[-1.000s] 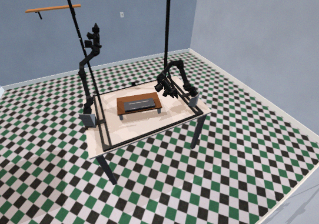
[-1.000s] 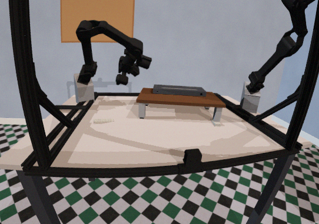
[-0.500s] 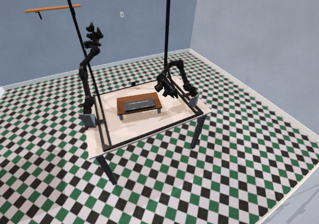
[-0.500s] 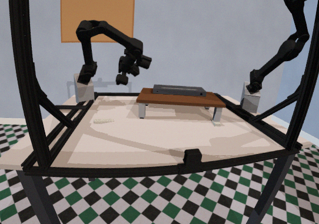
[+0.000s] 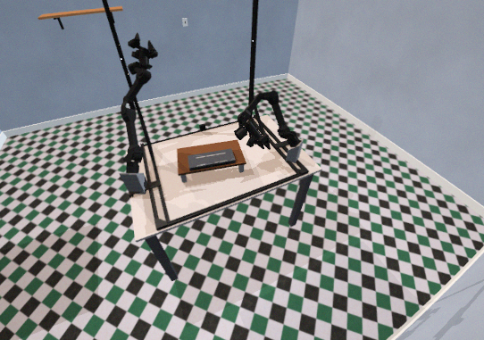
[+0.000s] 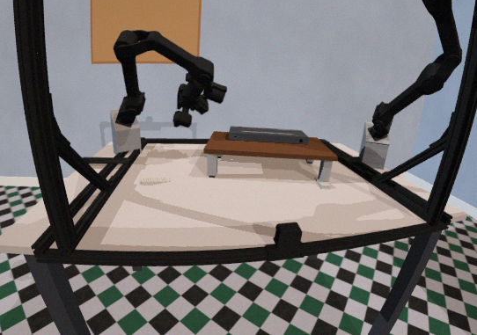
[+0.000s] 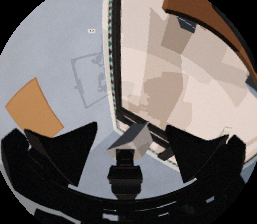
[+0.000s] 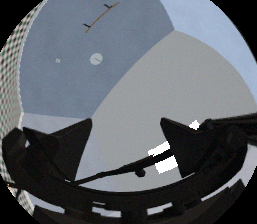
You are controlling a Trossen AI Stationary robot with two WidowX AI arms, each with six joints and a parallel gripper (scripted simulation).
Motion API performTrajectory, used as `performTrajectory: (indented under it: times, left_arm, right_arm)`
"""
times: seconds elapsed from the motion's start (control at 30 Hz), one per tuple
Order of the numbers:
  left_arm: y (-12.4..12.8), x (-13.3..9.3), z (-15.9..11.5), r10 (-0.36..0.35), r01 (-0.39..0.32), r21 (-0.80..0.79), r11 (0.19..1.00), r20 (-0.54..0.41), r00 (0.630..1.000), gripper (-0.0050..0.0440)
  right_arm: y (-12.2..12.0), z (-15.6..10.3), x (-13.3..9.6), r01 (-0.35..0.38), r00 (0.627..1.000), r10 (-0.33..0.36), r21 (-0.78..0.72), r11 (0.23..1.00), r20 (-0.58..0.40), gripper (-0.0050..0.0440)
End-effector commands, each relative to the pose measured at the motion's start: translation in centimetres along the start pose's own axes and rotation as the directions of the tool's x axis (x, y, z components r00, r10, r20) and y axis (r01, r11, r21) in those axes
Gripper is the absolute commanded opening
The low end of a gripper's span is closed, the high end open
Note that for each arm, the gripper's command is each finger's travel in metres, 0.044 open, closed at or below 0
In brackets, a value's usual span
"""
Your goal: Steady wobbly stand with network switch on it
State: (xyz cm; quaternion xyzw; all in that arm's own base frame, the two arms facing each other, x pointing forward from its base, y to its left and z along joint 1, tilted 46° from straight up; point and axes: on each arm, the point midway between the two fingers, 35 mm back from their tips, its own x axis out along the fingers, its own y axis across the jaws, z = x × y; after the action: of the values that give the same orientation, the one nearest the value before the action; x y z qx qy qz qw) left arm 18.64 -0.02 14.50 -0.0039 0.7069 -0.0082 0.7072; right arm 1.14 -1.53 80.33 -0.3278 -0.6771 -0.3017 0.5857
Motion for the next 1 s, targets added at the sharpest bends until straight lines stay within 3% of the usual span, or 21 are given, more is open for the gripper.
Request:
performTrajectory:
  times: [0.0, 0.23, 0.33, 0.47, 0.6, 0.67, 0.83, 0.97]
  left_arm:
    - [0.0, 0.0, 0.0, 0.000, 0.000, 0.000, 1.000, 0.000, 1.000, 0.0440]
    - [0.0, 0.0, 0.0, 0.000, 0.000, 0.000, 1.000, 0.000, 1.000, 0.0440]
    - [0.0, 0.0, 0.0, 0.000, 0.000, 0.000, 1.000, 0.000, 1.000, 0.0440]
    - [0.0, 0.0, 0.0, 0.000, 0.000, 0.000, 1.000, 0.000, 1.000, 0.0440]
    - [0.0, 0.0, 0.0, 0.000, 0.000, 0.000, 1.000, 0.000, 1.000, 0.0440]
    - [0.0, 0.0, 0.0, 0.000, 0.000, 0.000, 1.000, 0.000, 1.000, 0.0440]
    - [0.0, 0.0, 0.0, 0.000, 0.000, 0.000, 1.000, 0.000, 1.000, 0.0440]
    - [0.0, 0.0, 0.0, 0.000, 0.000, 0.000, 1.000, 0.000, 1.000, 0.0440]
  right_arm:
    - [0.0, 0.0, 0.0, -0.024, 1.000, 0.024, -0.021, 1.000, 0.006, 0.0440]
    - [0.0, -0.1, 0.0, -0.028, 1.000, 0.029, -0.027, 0.999, 0.007, 0.0440]
    - [0.5, -6.3, -1.5, -0.072, 0.980, 0.057, -0.071, 0.995, -0.190, 0.0440]
    - [1.1, -13.0, -4.6, -0.166, 0.894, 0.106, -0.101, 0.981, -0.436, 0.0440]
    - [1.6, -19.3, -9.0, -0.270, 0.745, 0.152, -0.086, 0.959, -0.649, 0.0440]
    - [1.8, -21.1, -10.2, -0.270, 0.745, 0.152, -0.086, 0.959, -0.649, 0.0440]
    - [1.5, -20.9, -10.1, -0.272, 0.742, 0.156, -0.080, 0.959, -0.652, 0.0440]
    - [1.8, -26.2, -15.9, -0.355, 0.562, 0.191, -0.026, 0.935, -0.805, 0.0440]
